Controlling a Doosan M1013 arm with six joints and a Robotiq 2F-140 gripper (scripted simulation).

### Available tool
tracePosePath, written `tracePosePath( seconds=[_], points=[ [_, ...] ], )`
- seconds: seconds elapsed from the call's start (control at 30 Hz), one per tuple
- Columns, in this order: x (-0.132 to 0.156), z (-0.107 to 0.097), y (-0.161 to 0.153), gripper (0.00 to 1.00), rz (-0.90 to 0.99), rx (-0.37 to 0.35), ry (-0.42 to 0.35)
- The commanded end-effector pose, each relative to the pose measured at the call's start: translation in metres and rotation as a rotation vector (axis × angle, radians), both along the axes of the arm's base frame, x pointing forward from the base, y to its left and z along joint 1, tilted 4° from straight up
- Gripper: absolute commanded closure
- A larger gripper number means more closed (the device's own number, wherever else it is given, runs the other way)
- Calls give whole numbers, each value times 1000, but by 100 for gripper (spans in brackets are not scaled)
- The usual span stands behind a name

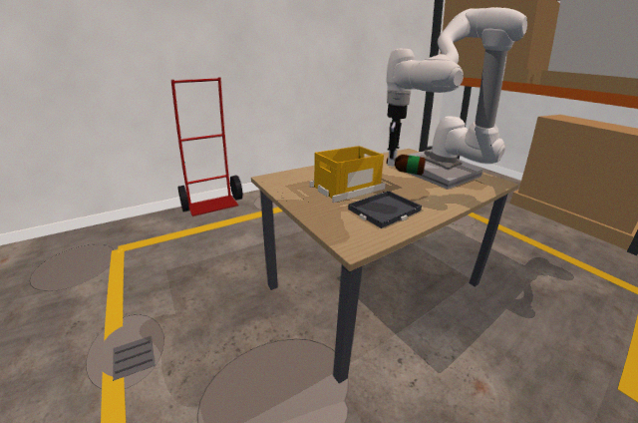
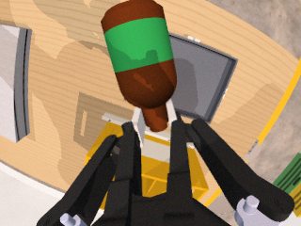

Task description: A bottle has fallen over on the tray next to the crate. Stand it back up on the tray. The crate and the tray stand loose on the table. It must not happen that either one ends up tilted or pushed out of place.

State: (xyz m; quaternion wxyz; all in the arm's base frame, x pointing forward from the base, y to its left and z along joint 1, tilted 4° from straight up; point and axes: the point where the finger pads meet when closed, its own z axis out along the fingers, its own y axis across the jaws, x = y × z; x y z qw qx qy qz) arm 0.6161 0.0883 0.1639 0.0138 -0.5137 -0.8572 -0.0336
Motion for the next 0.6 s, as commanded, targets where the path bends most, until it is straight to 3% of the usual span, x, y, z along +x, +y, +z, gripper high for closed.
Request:
tracePosePath(
  seconds=[0.0, 0.57],
  points=[
    [0, 3, -4, 90, 41, -2, -2],
    [0, 3, -4, 90, 223, -4, -15]
  ],
)
